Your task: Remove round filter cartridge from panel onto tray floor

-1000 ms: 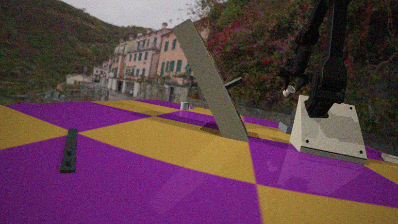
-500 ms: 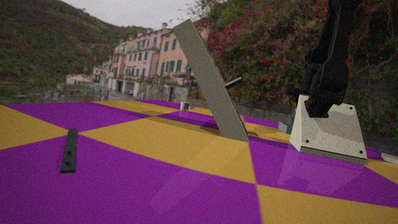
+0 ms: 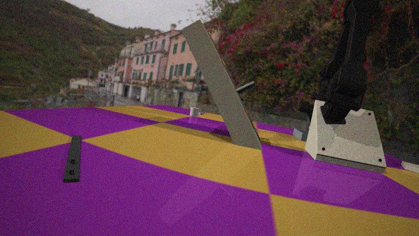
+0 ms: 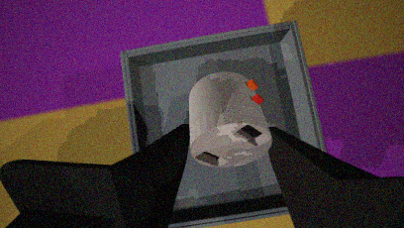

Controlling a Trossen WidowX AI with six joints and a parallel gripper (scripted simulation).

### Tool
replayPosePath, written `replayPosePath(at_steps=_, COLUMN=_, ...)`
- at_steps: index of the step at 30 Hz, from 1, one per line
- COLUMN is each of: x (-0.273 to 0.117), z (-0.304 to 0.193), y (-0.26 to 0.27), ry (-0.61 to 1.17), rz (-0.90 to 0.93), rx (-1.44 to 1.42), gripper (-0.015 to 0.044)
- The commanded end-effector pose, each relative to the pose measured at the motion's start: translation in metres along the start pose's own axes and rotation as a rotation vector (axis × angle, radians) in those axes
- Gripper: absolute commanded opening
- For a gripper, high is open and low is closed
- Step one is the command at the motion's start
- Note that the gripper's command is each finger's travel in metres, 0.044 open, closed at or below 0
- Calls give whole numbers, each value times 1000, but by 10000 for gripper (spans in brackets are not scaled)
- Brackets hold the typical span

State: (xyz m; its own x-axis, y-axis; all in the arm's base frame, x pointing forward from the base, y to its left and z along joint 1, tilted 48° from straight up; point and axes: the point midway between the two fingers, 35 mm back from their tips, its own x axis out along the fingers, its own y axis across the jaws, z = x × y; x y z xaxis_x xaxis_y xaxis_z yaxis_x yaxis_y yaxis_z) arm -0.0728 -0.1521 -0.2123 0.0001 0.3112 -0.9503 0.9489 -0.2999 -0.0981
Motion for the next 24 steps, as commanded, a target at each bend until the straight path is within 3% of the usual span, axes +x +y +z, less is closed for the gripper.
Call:
replayPosePath(at_steps=1, x=12, z=-8, y=-1, ry=-7, rz=-3, rx=-5, gripper=0)
replayPosePath(at_steps=5, x=17, z=-12, y=-1, ry=-6, rz=-3, rx=-5, gripper=0)
replayPosePath(at_steps=21, x=15, z=-12, y=0, ry=6, rz=0, rx=0, gripper=420)
replayPosePath(at_steps=24, x=15, z=-12, y=0, ry=6, rz=0, rx=0, gripper=440)
